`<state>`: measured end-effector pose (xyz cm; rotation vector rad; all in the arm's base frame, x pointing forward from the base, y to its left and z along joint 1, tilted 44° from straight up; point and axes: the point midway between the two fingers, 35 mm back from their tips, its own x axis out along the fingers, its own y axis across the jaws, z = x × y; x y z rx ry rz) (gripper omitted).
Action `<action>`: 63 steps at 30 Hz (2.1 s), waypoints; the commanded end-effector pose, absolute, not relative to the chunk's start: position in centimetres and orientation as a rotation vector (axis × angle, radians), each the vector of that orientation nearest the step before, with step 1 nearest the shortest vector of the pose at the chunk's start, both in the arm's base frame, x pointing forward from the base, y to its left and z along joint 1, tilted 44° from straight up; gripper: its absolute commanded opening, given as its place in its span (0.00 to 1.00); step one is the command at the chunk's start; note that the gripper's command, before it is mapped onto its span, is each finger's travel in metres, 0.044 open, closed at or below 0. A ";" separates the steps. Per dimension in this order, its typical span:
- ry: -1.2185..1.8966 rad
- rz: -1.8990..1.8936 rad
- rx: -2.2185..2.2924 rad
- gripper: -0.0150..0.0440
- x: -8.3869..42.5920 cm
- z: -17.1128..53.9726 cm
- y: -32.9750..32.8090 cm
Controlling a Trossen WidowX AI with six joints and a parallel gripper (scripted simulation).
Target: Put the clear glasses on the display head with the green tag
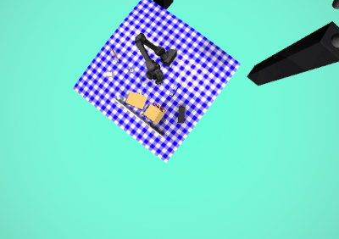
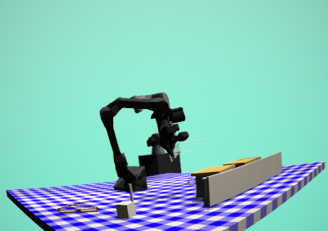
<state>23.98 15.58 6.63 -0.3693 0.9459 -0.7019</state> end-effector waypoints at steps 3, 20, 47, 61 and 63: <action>0.851 -0.733 -0.253 0.25 23.2 6.1 16.8; 0.579 -0.776 0.154 0.25 20.3 4.4 20.4; 0.290 -0.719 0.764 0.26 15.3 2.1 24.3; 0.290 -0.719 0.764 0.25 15.3 2.1 24.3; 0.290 -0.719 0.764 0.25 15.3 2.1 24.3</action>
